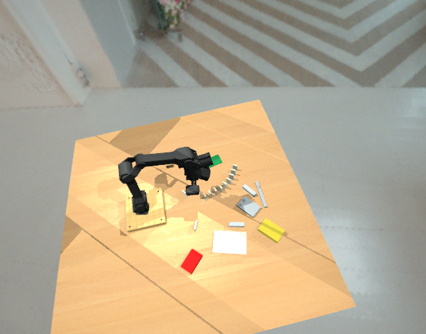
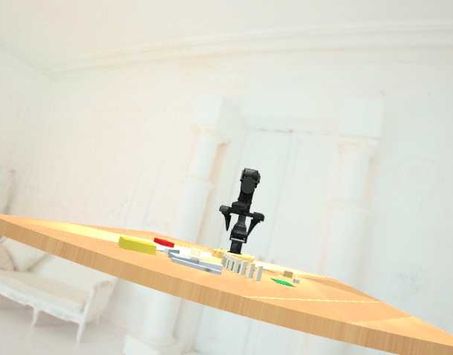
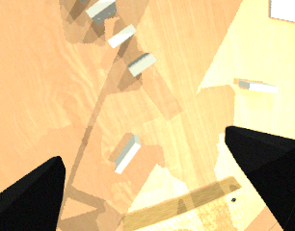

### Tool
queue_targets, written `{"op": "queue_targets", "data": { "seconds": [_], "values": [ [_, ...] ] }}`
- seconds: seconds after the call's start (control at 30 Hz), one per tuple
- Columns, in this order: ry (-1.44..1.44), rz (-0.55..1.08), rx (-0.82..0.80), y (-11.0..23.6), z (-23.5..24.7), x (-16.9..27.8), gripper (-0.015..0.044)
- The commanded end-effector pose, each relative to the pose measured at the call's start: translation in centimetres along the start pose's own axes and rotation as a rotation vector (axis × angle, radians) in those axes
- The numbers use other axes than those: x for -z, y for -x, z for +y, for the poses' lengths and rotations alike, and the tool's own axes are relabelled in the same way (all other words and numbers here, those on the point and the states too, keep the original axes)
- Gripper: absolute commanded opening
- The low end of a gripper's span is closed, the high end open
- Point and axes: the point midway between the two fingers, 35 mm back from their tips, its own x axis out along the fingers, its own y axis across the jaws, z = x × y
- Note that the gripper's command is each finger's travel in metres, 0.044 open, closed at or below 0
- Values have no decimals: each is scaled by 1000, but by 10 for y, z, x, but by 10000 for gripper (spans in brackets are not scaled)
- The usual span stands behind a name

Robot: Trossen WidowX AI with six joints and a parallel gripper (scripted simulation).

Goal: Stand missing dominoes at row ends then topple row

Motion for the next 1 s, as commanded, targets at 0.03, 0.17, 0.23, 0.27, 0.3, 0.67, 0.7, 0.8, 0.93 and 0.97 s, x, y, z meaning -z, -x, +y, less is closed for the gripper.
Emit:
{"op": "queue_targets", "data": {
  "seconds": [0.03, 0.17, 0.23, 0.27, 0.3, 0.67, 0.7, 0.8, 0.93, 0.97],
  "values": [
    [-516, 7, 4, -35, 6, 43, 440],
    [-726, 8, 5, -50, 8, 60, 440],
    [-726, 8, 5, -50, 8, 60, 440],
    [-726, 8, 5, -50, 8, 60, 440],
    [-726, 8, 5, -50, 9, 61, 440],
    [-726, 8, 5, -70, 10, 60, 440],
    [-726, 8, 5, -79, 10, 60, 440],
    [-726, 8, 5, -104, 10, 62, 440],
    [-726, 8, 6, -115, 7, 64, 440],
    [-726, 8, 6, -115, 7, 64, 440]
  ]
}}
